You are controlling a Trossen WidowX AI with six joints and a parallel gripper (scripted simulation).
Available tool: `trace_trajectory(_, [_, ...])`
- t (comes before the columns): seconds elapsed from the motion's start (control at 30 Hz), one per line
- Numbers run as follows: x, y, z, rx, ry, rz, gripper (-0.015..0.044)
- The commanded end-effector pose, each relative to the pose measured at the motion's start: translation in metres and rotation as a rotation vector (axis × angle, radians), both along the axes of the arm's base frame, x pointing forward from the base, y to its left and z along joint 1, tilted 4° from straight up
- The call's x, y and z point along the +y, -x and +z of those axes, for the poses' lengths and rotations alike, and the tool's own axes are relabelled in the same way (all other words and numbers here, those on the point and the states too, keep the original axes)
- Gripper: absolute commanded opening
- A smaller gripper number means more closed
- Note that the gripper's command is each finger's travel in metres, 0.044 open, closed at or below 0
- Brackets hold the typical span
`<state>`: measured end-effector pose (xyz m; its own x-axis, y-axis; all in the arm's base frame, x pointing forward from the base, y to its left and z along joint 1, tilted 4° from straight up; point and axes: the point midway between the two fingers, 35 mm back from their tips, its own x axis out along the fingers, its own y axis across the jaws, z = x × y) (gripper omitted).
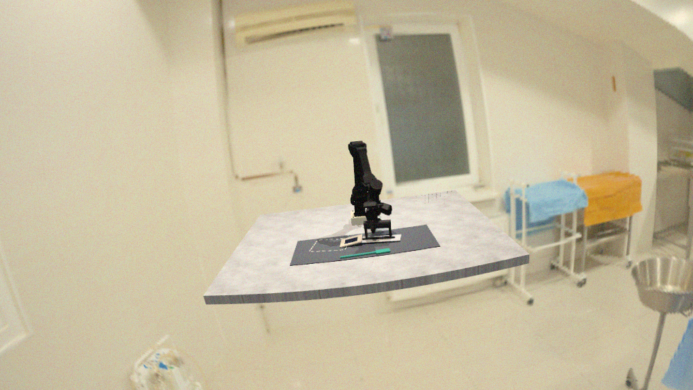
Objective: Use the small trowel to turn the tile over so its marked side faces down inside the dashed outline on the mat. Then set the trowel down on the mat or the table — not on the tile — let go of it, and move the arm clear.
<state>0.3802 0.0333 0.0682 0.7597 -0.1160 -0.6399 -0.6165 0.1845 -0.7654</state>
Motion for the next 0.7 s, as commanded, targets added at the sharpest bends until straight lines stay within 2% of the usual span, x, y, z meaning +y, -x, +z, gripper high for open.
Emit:
trace_trajectory(0.0, [-0.006,-0.005,0.023,-0.042,0.011,-0.007,0.0])
trace_trajectory(0.67, [-0.054,0.007,0.051,-0.042,0.016,-0.007,0.0])
